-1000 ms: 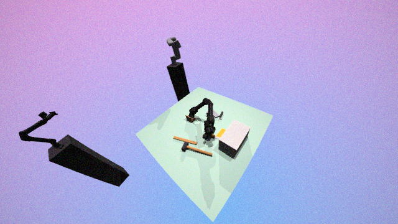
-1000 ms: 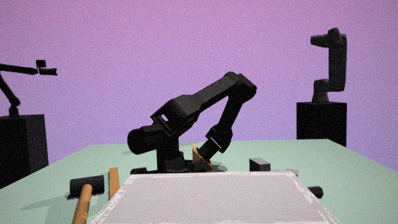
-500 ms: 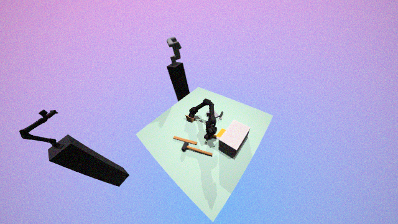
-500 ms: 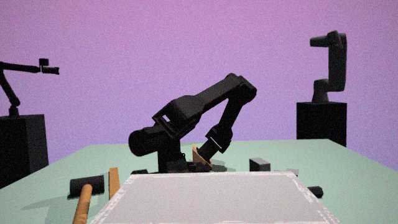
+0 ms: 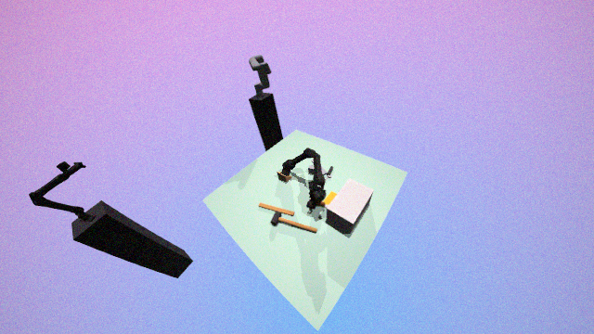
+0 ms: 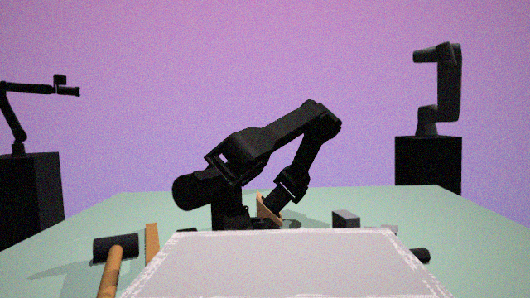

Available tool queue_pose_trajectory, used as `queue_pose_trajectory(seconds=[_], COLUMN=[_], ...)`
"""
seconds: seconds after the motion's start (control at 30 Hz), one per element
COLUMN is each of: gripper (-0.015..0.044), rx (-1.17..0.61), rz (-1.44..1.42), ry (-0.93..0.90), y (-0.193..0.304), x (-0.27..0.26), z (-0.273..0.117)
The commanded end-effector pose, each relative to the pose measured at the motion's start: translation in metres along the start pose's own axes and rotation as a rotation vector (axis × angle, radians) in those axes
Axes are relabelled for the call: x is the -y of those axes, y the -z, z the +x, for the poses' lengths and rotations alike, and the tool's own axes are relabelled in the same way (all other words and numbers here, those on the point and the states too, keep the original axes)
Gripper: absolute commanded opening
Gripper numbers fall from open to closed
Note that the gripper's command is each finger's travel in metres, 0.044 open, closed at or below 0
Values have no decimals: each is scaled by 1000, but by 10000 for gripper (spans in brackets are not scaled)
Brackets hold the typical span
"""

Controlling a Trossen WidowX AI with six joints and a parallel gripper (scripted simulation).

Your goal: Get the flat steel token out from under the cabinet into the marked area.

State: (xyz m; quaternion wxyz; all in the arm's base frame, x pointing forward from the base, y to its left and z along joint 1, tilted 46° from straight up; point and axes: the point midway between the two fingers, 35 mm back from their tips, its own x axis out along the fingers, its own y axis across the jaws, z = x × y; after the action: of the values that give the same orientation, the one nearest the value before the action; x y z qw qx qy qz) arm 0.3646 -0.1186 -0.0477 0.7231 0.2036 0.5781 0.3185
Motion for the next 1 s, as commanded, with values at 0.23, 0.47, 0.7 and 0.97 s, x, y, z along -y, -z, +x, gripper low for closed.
queue_pose_trajectory(seconds=[0.23, 0.47, 0.7, 0.97], gripper=[0, 0, 0, 0], rx=[2, 3, 3, 3], rz=[9, 9, 9, 9], ry=[0, -1, -1, -2], y=[-10, -15, -17, -17], x=[2, 0, -9, -13], z=[0, 0, 2, 3])
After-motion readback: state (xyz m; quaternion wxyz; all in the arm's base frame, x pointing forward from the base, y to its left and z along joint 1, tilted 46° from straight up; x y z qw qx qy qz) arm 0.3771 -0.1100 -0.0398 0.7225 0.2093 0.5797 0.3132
